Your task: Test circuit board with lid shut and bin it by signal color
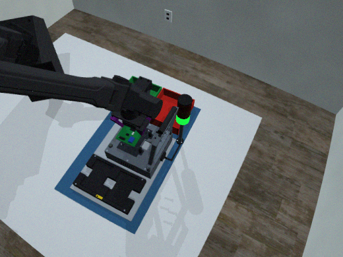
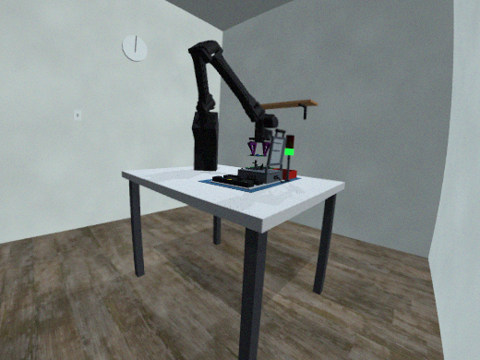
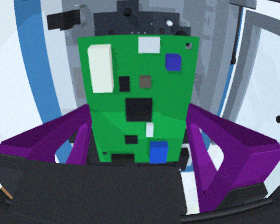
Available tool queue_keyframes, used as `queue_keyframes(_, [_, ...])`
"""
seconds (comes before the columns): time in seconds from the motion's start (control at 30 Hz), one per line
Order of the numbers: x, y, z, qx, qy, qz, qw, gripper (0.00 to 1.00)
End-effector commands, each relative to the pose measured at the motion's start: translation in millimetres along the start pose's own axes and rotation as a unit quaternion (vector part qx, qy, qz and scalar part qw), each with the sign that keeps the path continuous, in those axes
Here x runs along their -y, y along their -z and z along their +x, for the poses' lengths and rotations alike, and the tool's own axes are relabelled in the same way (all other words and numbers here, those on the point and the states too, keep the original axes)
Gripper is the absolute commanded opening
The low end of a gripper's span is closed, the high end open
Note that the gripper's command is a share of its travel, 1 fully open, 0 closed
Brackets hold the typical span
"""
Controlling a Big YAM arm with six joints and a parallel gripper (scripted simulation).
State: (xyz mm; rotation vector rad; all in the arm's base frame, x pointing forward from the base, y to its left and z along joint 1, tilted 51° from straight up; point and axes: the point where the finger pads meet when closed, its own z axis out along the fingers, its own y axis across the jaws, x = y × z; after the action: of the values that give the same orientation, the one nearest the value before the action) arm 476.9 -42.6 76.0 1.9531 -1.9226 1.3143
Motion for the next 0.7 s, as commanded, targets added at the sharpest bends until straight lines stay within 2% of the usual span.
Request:
queue_keyframes(0.0, [5,25.3,-7,0.008,-0.007,0.01,1.0,0.72])
queue_keyframes(0.1, [5,25.8,-10,0.008,-0.004,0.007,1.0,0.72])
queue_keyframes(0.2, [7,38.5,-6,0.008,-0.009,0.012,1.0,0.72])
queue_keyframes(0.37, [10,47.6,-6,0.009,-0.01,0.013,1.0,0.72])
queue_keyframes(0.47, [3,41.9,-13,0.009,0.0,0.003,1.0,0.72])
queue_keyframes(0.67, [7,42.7,-7,0.007,-0.011,0.008,1.0,0.72])
